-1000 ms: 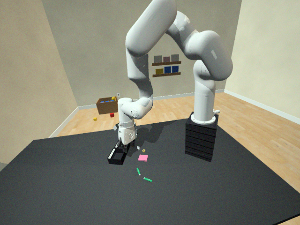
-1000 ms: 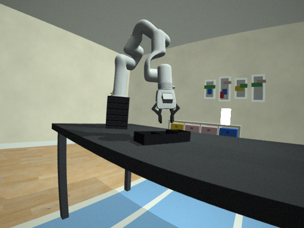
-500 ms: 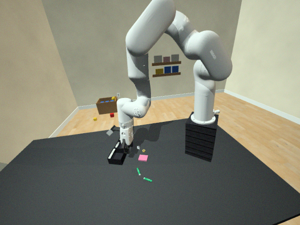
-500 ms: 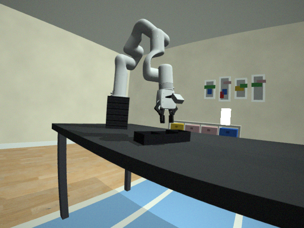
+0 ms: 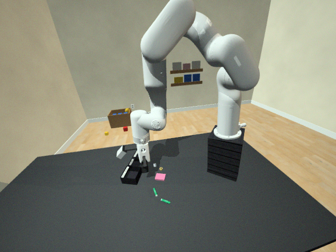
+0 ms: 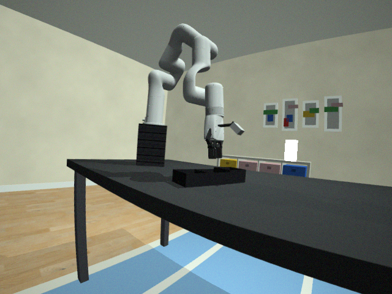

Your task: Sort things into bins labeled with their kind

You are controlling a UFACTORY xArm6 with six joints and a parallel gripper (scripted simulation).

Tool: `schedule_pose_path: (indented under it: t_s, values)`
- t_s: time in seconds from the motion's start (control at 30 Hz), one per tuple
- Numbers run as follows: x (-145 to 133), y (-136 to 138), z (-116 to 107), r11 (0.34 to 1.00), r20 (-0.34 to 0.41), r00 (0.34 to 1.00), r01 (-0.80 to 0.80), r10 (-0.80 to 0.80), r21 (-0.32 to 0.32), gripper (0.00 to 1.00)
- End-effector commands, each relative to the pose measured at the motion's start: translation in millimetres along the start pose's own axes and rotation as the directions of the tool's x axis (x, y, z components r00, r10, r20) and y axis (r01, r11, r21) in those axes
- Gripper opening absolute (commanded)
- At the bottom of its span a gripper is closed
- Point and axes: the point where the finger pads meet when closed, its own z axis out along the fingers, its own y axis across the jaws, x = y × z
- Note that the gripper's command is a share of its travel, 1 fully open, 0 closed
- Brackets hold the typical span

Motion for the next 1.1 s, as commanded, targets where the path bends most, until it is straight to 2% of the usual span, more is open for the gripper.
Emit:
schedule_pose_path:
  t_s: [0.0,0.17,0.23,0.27,0.47,0.73,0.8,0.83,1.07]
  values:
    - [0,-2,-1,0.988,0.002,0.988,0.156,-0.156,0.002,0.56]
    - [-2,-4,-1,0.949,0.007,0.949,0.315,-0.315,0.005,0.56]
    - [-2,-4,-1,0.949,0.007,0.949,0.315,-0.315,0.005,0.56]
    - [-4,-6,-1,0.916,0.009,0.916,0.402,-0.402,0.007,0.56]
    - [-7,-8,-1,0.831,0.013,0.831,0.555,-0.556,0.012,0.56]
    - [-13,-11,-1,0.659,0.016,0.659,0.752,-0.752,0.022,0.56]
    - [-13,-11,-1,0.659,0.016,0.659,0.752,-0.752,0.022,0.56]
    - [-13,-11,-1,0.59,0.016,0.59,0.807,-0.807,0.025,0.56]
    - [-17,-13,-1,0.413,0.016,0.413,0.91,-0.911,0.033,0.56]
